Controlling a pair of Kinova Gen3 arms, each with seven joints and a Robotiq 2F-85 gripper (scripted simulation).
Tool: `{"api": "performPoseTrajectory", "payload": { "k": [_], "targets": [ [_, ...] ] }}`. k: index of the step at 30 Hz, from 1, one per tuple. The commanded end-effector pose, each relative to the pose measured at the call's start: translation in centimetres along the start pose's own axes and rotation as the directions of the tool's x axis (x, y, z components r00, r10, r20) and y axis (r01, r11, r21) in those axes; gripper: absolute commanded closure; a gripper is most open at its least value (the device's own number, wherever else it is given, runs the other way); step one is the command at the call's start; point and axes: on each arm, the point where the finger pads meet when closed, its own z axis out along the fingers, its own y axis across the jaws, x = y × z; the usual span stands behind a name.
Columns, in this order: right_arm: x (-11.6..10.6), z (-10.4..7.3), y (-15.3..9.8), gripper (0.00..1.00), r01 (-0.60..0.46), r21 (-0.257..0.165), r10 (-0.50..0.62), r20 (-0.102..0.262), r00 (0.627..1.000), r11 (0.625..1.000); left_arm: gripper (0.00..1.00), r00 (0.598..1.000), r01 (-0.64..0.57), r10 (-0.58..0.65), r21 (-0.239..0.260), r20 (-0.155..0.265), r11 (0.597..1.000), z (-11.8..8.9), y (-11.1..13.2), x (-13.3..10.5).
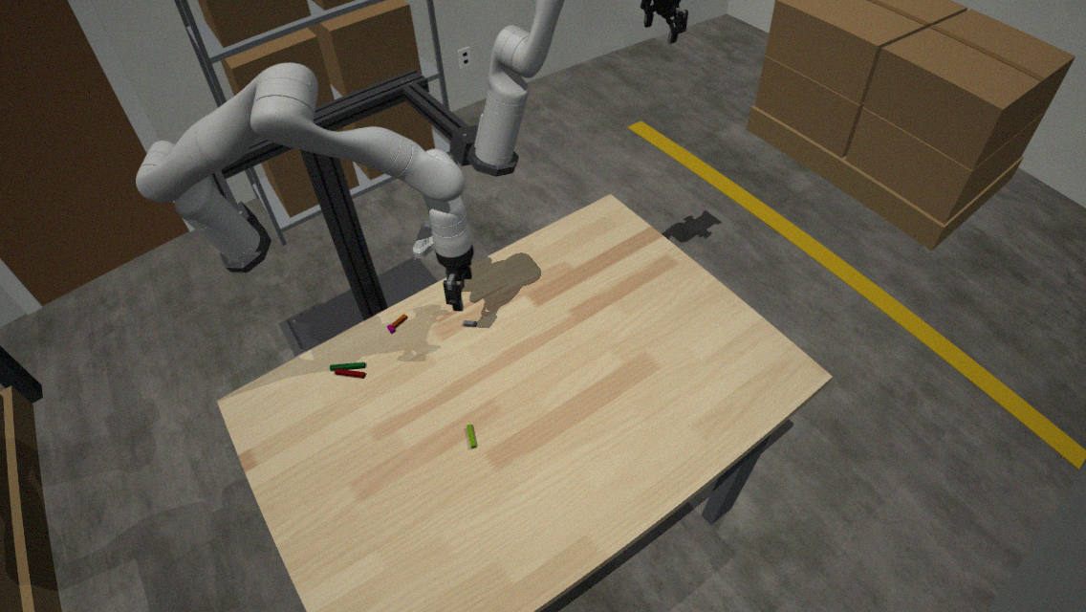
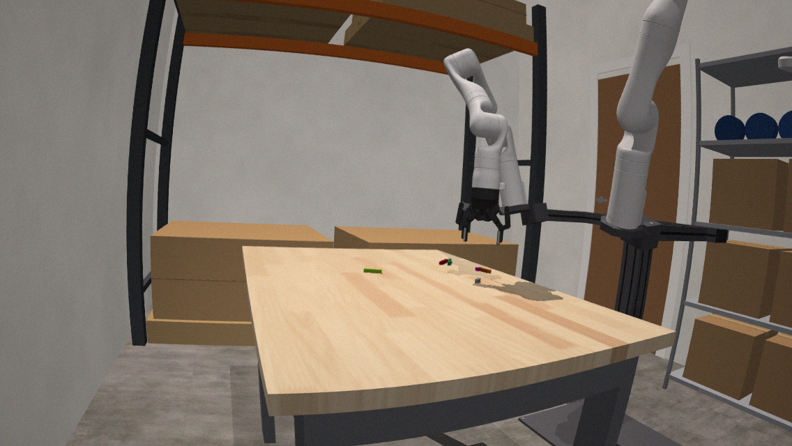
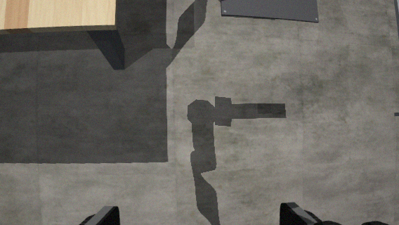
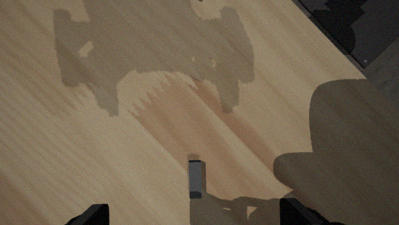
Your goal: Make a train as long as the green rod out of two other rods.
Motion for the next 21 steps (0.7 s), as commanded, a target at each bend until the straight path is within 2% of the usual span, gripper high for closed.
{"api": "performPoseTrajectory", "payload": {
  "k": [1,4,7,9,11,13,15,21],
  "targets": [
    [-0.2,-0.1,-0.1,0.002,-0.007,0.000,0.007,0.002,1.000,1.000,0.002,1.000,0.000,0.000,0.000,0.002,1.000,-0.1,0.0,0.0],
    [-1.0,0.1,-1.9,0.002,-0.091,0.002,0.091,0.000,0.996,0.996,0.002,1.000,0.000,0.000,0.000,0.002,1.000,-0.1,0.0,0.0],
    [-2.6,0.6,-5.7,0.002,-0.263,0.005,0.263,-0.003,0.965,0.965,0.002,1.000,0.000,0.000,0.000,0.002,1.000,-0.1,0.0,0.0],
    [-2.6,0.6,-5.7,0.002,-0.263,0.005,0.263,-0.003,0.965,0.965,0.002,1.000,0.000,0.000,0.000,0.002,1.000,-0.1,0.0,0.0],
    [-3.7,1.0,-9.2,0.002,-0.410,0.007,0.410,-0.005,0.912,0.912,0.002,1.000,0.000,0.000,0.000,0.002,1.000,-0.1,0.0,0.0],
    [-4.1,1.1,-10.7,0.002,-0.470,0.007,0.470,-0.005,0.883,0.883,0.002,1.000,0.000,0.000,0.000,0.002,1.000,-0.1,0.0,0.0],
    [-4.7,1.3,-13.0,0.002,-0.552,0.008,0.552,-0.005,0.834,0.834,0.002,1.000,0.000,0.000,0.000,0.002,1.000,-0.1,0.0,0.0],
    [-5.8,1.8,-19.7,0.002,-0.756,0.007,0.756,-0.003,0.654,0.654,0.002,1.000,0.000,0.000,0.000,0.002,1.000,-0.1,0.0,0.0]
  ]
}}
